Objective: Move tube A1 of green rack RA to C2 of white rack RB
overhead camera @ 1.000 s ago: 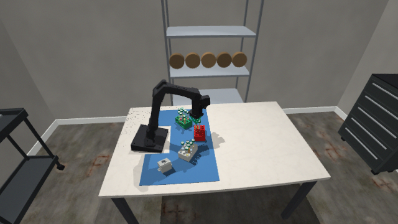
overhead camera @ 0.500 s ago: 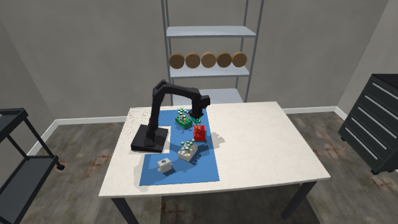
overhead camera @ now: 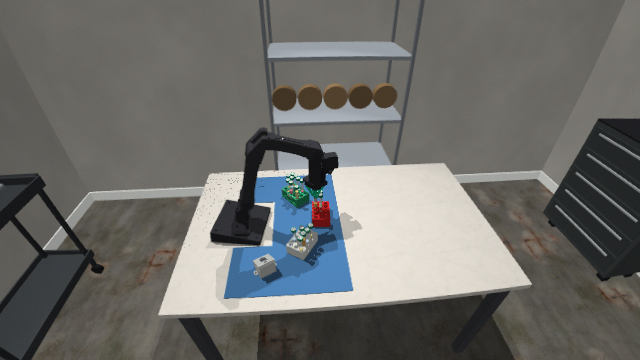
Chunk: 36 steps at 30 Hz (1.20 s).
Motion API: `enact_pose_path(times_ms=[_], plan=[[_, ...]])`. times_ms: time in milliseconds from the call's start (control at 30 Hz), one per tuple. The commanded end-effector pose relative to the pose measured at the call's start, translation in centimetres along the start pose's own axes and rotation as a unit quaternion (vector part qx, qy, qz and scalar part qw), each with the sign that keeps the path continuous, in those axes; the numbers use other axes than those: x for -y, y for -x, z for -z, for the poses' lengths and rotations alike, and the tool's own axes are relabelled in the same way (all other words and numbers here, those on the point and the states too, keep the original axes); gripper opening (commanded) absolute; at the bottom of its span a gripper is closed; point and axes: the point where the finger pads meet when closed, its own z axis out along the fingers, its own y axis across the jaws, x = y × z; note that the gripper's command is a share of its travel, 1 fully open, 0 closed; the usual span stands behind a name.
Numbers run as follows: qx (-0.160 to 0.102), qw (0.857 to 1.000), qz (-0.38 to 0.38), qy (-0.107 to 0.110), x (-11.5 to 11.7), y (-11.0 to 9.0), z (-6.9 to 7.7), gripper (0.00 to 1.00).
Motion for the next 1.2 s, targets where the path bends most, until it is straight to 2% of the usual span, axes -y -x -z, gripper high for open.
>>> enact_pose_path(times_ms=[0, 1167], plan=[[0.008, 1.000, 0.000, -0.004, 0.1, 0.2, 0.8, 0.00], [0.008, 1.000, 0.000, -0.004, 0.0, 0.1, 3.8, 0.00]])
